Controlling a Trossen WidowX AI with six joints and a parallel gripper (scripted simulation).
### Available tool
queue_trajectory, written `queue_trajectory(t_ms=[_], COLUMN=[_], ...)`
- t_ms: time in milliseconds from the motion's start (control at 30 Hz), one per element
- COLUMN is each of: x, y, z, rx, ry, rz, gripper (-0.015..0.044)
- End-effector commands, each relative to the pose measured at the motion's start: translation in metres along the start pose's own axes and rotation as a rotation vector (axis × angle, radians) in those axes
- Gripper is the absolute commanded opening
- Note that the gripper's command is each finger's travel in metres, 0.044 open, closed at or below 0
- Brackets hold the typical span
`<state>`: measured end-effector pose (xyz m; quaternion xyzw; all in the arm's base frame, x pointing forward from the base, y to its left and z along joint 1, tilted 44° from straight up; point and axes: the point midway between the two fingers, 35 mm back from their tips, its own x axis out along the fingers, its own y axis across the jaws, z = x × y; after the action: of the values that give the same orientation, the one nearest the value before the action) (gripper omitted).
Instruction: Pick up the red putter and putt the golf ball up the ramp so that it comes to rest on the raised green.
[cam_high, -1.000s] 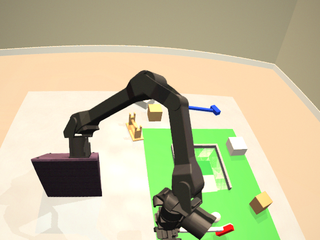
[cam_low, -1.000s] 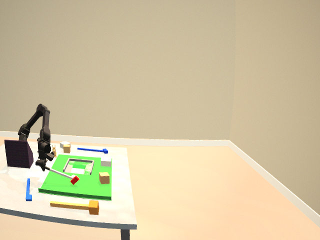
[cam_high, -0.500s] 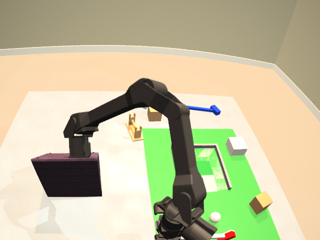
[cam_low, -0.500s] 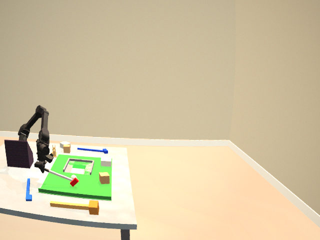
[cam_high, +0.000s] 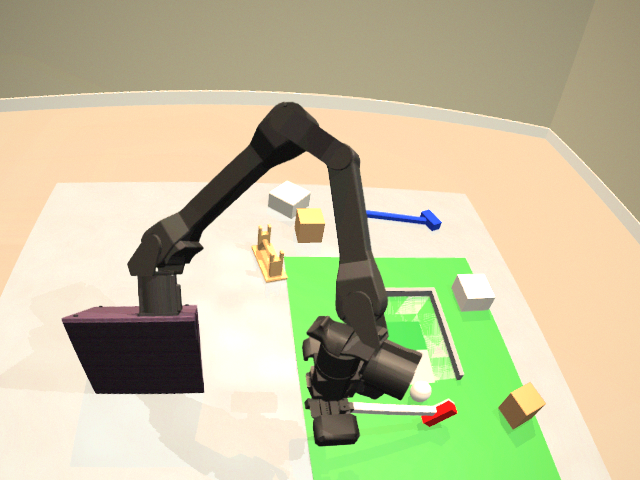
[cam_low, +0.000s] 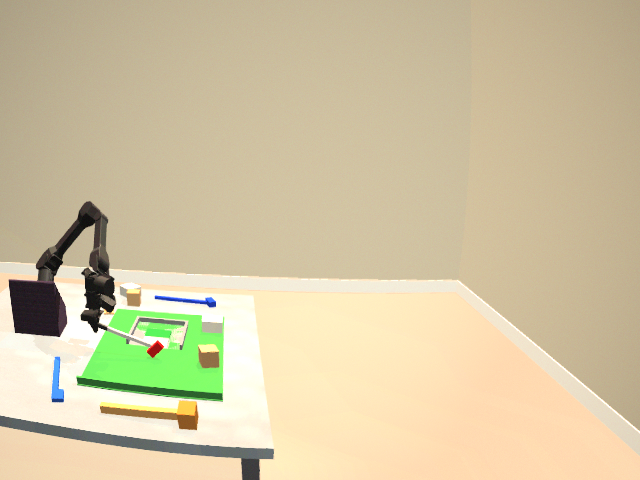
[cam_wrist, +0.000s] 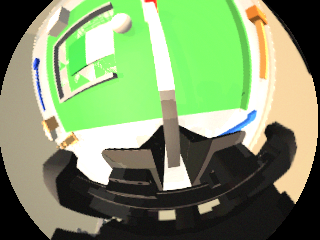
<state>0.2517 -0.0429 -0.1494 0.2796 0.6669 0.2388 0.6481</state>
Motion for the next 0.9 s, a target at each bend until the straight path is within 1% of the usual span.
queue_trajectory(t_ms=[0,133,400,500,533,867], x=[0.001,-0.010,-0.059,-0.060,-0.052,-0.052], y=[0.011,0.010,0.010,0.010,0.009,0.009], z=[-0.004,-0.003,-0.004,-0.004,-0.002,-0.002], rx=[0.016,0.016,0.016,0.016,0.021,0.021], ry=[-0.008,-0.009,-0.008,-0.008,-0.014,-0.014], rz=[0.007,0.005,0.004,0.004,0.002,0.002], gripper=[0.0000,0.0000,0.0000,0.0000,0.0000,0.0000])
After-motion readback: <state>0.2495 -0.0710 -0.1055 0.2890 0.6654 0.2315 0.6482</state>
